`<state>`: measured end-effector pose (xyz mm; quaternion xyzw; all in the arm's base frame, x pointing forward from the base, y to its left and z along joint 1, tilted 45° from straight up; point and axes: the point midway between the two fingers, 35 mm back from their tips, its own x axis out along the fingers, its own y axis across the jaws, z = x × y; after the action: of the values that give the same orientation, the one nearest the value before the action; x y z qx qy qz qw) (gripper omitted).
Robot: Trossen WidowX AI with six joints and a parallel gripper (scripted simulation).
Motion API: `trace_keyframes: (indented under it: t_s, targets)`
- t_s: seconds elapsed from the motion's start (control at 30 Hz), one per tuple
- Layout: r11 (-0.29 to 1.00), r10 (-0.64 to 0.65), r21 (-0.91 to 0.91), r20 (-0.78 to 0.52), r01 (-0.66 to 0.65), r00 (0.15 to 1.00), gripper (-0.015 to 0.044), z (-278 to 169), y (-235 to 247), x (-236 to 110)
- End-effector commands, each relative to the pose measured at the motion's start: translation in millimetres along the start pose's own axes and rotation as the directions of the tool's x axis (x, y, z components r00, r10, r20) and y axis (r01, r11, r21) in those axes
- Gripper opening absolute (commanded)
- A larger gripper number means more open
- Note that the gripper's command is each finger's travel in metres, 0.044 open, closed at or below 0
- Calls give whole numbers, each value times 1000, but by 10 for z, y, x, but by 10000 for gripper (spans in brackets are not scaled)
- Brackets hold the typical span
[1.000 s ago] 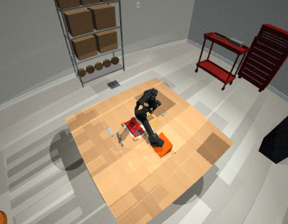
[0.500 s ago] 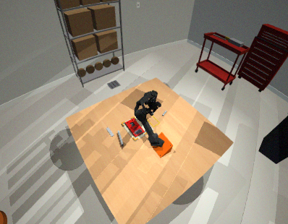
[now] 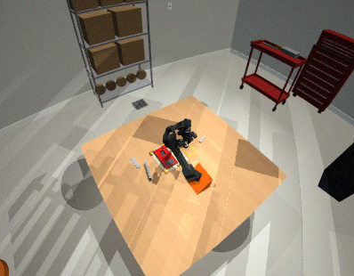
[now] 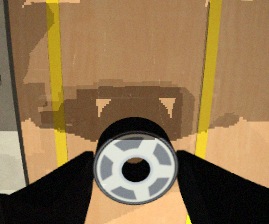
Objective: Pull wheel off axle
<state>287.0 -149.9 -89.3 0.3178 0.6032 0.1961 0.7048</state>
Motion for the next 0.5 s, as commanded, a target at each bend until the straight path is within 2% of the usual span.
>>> trace_keyframes:
  t_s: [0.0, 0.1, 0.47]
  targets:
    - [1000, 7, 9, 0, -7, 1000, 0, -28, 4, 108]
    - [1000, 7, 9, 0, -7, 1000, 0, -28, 4, 108]
    - [1000, 3, 3, -1, -3, 1000, 289, -14, 0, 49]
